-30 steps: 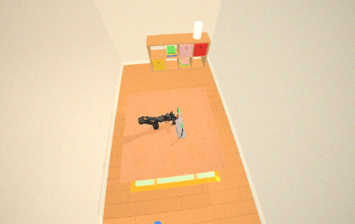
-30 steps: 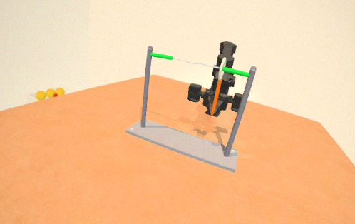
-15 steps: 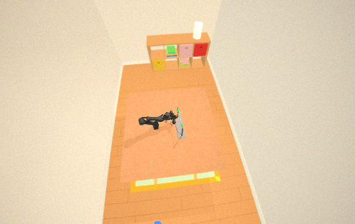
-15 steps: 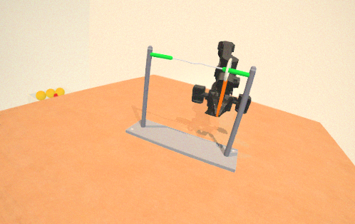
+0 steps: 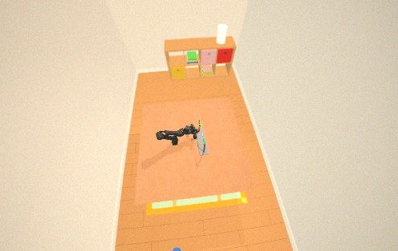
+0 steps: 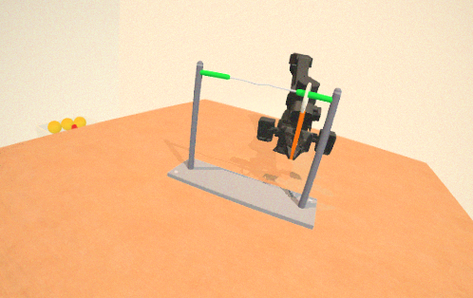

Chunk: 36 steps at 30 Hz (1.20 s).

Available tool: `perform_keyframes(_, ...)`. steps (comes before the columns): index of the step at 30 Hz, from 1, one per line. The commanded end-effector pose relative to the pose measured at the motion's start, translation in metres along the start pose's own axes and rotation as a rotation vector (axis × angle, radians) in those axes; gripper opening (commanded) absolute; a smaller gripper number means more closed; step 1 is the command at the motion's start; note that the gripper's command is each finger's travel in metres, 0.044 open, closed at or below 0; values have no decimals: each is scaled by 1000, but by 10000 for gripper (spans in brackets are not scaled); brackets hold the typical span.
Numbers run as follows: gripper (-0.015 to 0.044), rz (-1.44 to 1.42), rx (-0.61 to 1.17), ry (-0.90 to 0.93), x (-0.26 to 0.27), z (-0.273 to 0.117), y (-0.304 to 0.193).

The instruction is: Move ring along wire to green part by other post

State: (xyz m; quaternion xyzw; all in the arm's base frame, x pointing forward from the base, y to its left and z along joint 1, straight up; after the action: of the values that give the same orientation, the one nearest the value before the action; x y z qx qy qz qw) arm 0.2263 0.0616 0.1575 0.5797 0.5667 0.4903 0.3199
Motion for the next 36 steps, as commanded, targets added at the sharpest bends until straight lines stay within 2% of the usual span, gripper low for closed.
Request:
perform_keyframes(1,-150,3,4,-4,-2,3,-8)
perform_keyframes(33,-150,3,4,-4,-2,3,-10)
perform_keyframes(36,-71,-1,4,-2,-2,3,-10)
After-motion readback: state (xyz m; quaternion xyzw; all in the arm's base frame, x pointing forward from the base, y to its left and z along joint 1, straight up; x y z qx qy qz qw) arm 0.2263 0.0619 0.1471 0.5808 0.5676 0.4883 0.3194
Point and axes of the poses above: the point midway between the two fingers, 35 mm back from their tips, its own z axis out along the fingers, its own x axis across the jaws, y = z × x, the point moved 7 cm from there along -z, back along the fingers, and after that the axes turned 11 degrees about z, right-handed, at the moved point
